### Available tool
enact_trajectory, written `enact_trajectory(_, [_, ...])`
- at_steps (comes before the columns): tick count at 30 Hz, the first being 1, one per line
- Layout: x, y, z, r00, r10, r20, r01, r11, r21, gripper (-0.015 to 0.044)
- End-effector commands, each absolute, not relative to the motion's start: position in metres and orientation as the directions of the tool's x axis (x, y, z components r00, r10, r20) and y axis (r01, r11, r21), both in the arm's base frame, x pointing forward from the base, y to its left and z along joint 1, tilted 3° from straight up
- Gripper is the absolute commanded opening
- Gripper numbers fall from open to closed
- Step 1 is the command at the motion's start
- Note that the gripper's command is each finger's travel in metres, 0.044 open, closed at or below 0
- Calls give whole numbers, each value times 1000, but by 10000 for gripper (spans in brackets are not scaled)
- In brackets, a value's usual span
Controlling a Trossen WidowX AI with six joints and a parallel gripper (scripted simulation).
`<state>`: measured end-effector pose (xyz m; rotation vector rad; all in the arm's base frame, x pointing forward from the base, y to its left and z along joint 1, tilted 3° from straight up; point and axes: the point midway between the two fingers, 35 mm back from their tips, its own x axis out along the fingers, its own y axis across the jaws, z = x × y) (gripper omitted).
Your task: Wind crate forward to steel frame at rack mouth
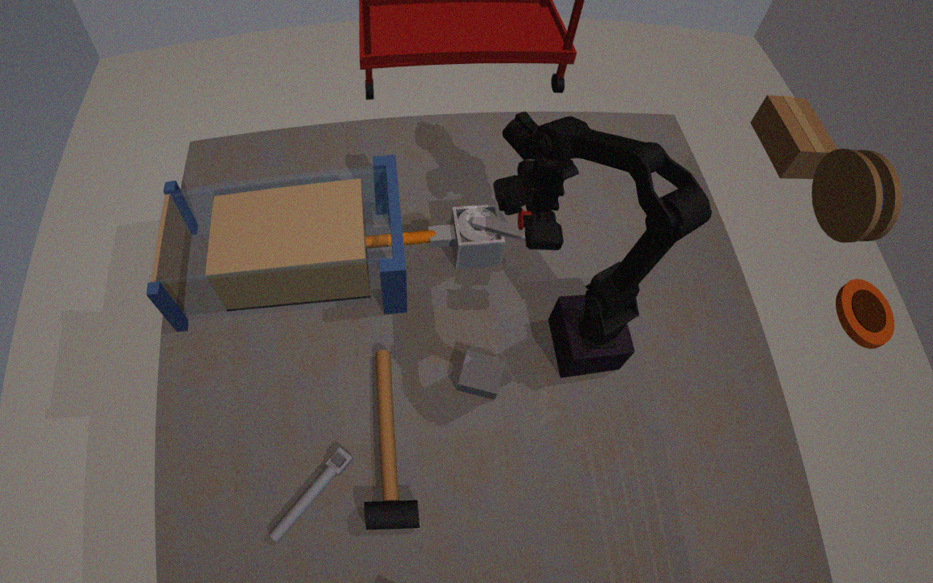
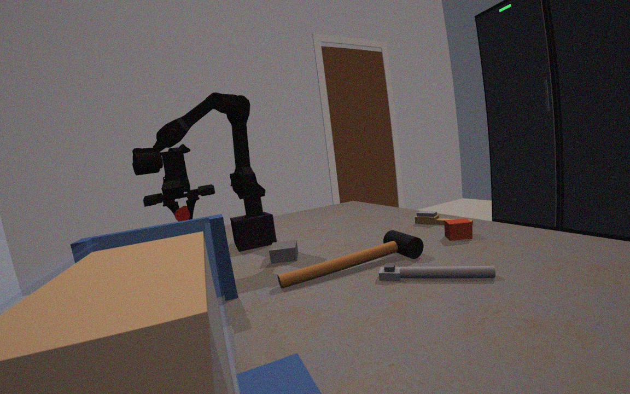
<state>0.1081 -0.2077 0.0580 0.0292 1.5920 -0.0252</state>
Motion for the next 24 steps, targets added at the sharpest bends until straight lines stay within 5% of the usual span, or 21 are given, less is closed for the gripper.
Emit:
enact_trajectory(1, [104, -223, 58, -36, -28, -999, 46, 998, -30, 0])
enact_trajectory(24, [104, -253, 59, -36, -31, -999, 46, 998, -33, 0])
